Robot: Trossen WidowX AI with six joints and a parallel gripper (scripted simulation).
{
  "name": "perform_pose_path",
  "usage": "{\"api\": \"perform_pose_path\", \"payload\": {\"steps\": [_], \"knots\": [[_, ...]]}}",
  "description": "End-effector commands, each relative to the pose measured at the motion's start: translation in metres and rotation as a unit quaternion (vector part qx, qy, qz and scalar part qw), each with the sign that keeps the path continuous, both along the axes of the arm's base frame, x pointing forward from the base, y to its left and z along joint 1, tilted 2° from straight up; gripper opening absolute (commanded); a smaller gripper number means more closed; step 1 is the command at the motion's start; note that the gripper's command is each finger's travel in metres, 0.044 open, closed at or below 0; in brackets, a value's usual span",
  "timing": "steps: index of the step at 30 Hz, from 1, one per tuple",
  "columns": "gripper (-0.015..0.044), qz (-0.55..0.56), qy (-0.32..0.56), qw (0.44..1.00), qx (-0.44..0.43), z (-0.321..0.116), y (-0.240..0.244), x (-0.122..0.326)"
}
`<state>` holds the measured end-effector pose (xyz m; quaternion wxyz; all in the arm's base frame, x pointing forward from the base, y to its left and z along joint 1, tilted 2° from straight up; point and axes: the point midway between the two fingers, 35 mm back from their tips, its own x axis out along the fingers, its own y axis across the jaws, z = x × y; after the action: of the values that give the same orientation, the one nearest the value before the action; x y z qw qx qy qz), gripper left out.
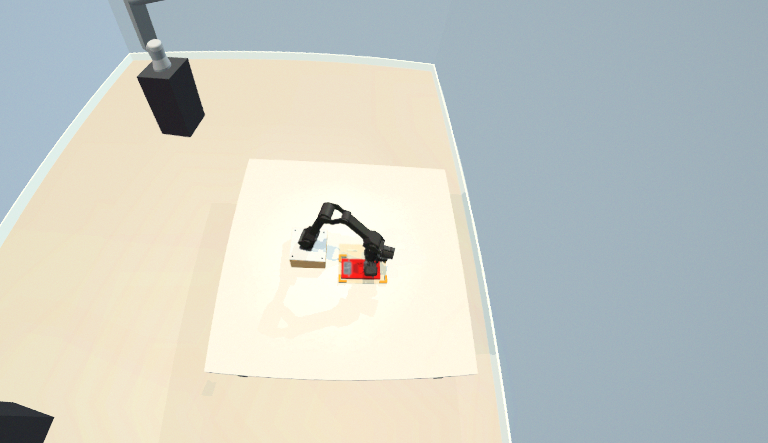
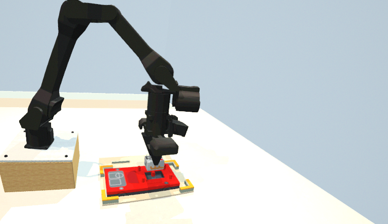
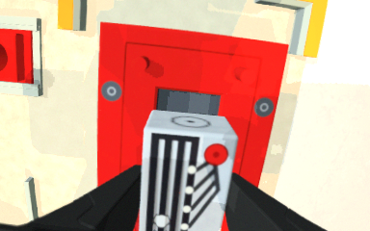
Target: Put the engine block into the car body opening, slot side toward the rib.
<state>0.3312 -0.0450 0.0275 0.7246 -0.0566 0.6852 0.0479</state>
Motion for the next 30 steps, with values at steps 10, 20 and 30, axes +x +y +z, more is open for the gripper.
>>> {"api": "perform_pose_path", "payload": {"steps": [10,20,30], "knots": [[0.0159,-0.008,0.001,1.0,-0.001,-0.0064,0.0013,0.0036],[0.0159,-0.005,0.001,1.0,-0.002,-0.0063,0.0004,0.0035],[0.0159,-0.005,0.001,1.0,-0.002,-0.0063,0.0004,0.0035]]}}
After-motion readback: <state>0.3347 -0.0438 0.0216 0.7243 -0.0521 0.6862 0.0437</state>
